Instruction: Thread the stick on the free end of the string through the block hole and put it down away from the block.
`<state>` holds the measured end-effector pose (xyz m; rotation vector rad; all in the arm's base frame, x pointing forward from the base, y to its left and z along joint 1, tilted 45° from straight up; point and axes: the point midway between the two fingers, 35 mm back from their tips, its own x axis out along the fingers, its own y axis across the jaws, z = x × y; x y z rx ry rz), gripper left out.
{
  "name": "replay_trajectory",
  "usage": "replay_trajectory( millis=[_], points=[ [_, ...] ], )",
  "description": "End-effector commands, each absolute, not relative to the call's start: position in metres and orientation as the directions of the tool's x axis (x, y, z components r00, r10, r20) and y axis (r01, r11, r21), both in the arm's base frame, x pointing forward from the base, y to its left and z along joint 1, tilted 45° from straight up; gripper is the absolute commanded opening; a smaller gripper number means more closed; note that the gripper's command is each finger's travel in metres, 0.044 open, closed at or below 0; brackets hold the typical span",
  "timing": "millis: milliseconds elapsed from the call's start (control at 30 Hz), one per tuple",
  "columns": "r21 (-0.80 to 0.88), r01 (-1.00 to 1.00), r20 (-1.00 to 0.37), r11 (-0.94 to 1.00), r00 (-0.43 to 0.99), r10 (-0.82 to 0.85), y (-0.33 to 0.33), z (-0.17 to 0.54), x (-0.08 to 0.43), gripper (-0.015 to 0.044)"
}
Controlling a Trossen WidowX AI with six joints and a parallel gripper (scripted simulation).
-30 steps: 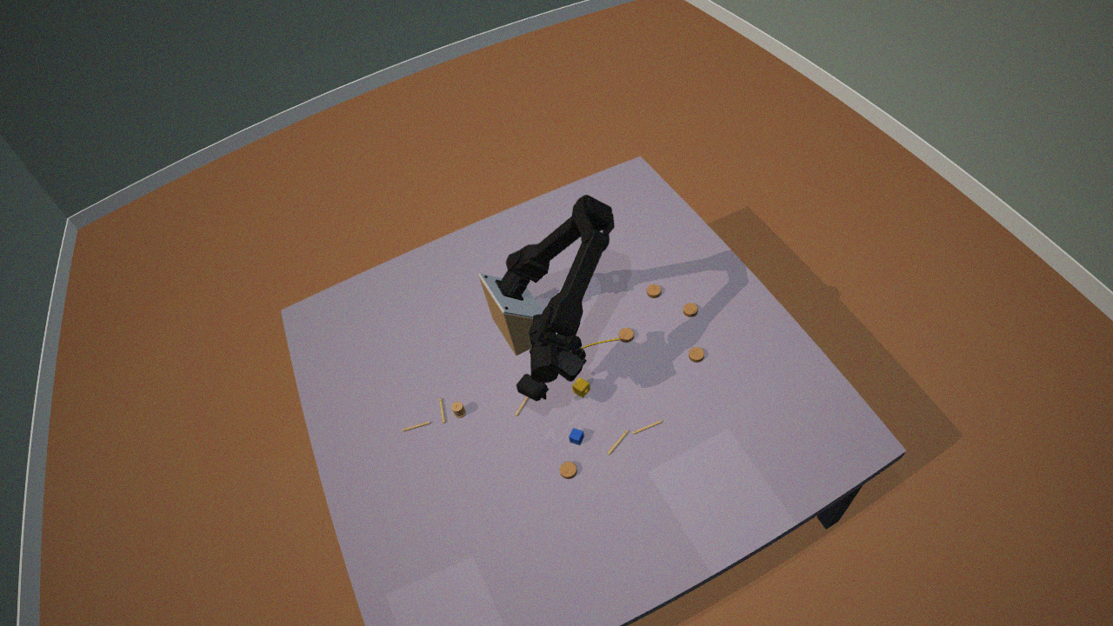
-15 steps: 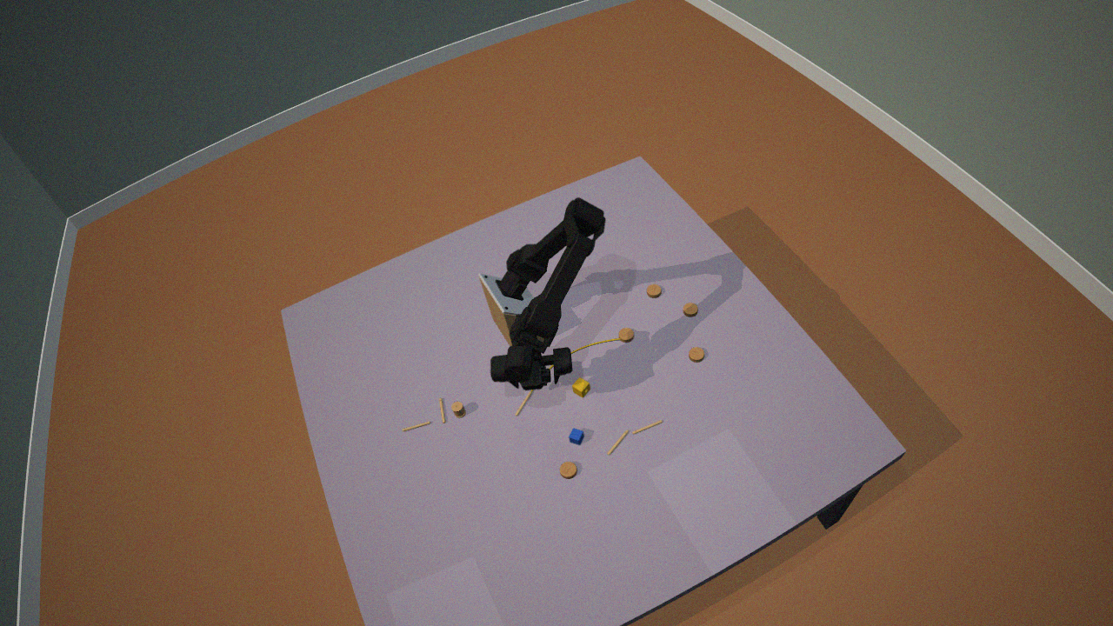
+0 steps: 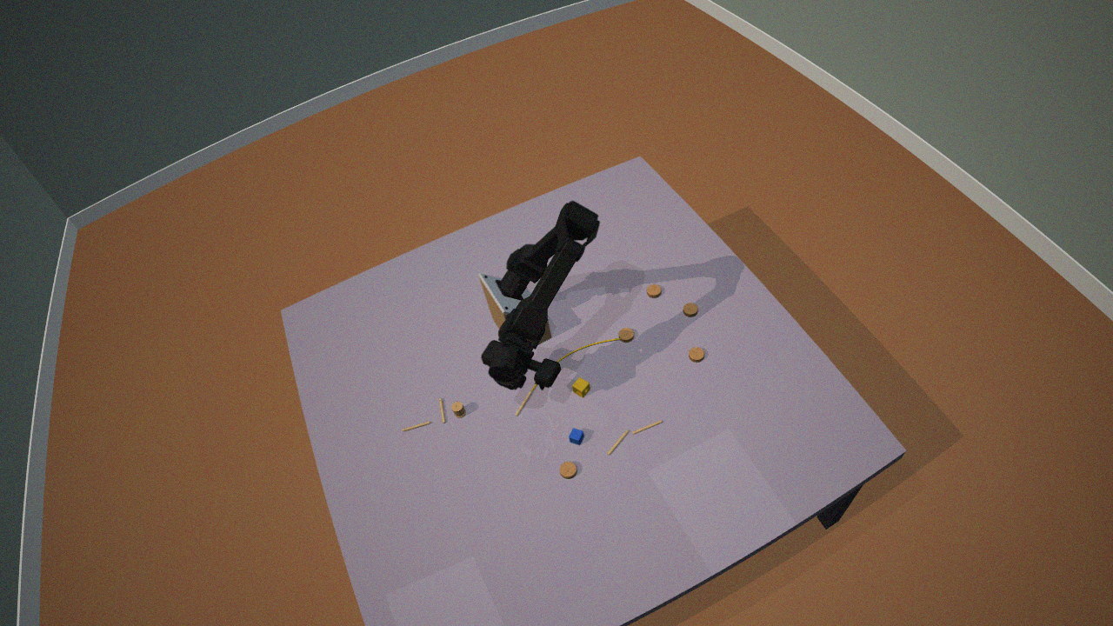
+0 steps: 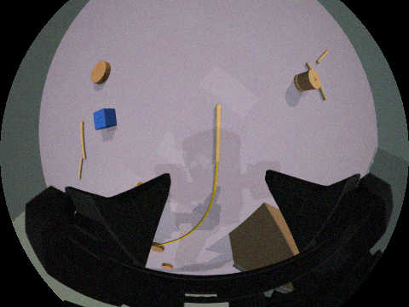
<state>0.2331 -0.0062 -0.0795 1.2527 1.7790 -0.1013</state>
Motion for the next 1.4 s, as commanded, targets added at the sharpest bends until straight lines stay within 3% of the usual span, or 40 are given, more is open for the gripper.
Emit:
replay_trajectory(
  millis=[0,367,1367],
  points=[
    [0.394,0.79,-0.714,0.469,-0.059,0.698,-0.006,-0.082,0.23,0.0414],
    [0.394,0.79,-0.714,0.469,-0.059,0.698,-0.006,-0.082,0.23,0.0125],
    [0.393,0.791,-0.715,0.469,-0.058,0.697,0.012,-0.102,0.231,0.0121]
  ],
)
